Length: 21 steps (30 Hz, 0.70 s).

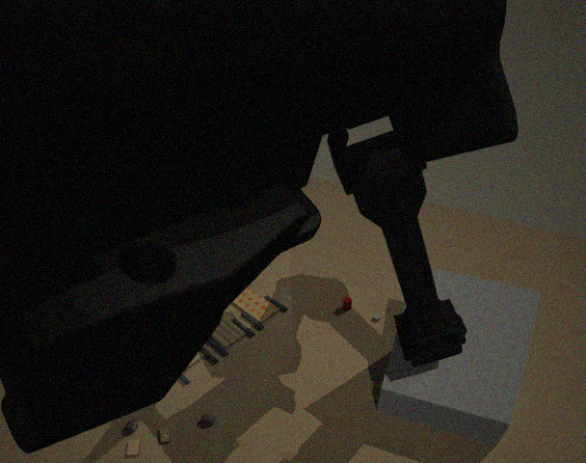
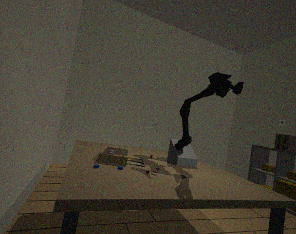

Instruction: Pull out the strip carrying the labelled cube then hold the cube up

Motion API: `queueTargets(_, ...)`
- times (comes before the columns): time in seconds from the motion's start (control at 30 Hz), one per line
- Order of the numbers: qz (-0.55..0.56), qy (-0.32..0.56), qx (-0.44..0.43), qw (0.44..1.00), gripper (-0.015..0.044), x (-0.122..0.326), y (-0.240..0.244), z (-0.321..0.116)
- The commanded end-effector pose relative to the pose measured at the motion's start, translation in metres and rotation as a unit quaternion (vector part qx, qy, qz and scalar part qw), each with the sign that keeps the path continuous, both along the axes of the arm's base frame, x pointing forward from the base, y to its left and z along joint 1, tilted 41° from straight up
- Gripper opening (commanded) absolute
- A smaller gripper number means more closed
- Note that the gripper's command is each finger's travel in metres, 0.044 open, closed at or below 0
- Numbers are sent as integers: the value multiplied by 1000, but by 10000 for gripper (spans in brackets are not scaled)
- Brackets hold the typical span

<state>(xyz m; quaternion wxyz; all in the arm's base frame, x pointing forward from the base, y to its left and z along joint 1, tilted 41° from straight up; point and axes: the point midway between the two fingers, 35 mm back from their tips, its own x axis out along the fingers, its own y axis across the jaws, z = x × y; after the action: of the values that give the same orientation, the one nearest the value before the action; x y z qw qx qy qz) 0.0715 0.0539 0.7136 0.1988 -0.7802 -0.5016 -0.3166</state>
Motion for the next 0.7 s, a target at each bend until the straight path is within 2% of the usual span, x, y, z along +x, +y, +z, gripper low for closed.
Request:
queueTargets(0.0,-4,-4,-2,1000,400,-1,1,0)
queueTargets(0.13,-92,-84,-43,991,400,-20,31,-8)
queueTargets(0.3,-212,-194,-116,951,400,-30,84,-28)
queueTargets(0.67,-364,-307,-241,846,400,9,158,-74)
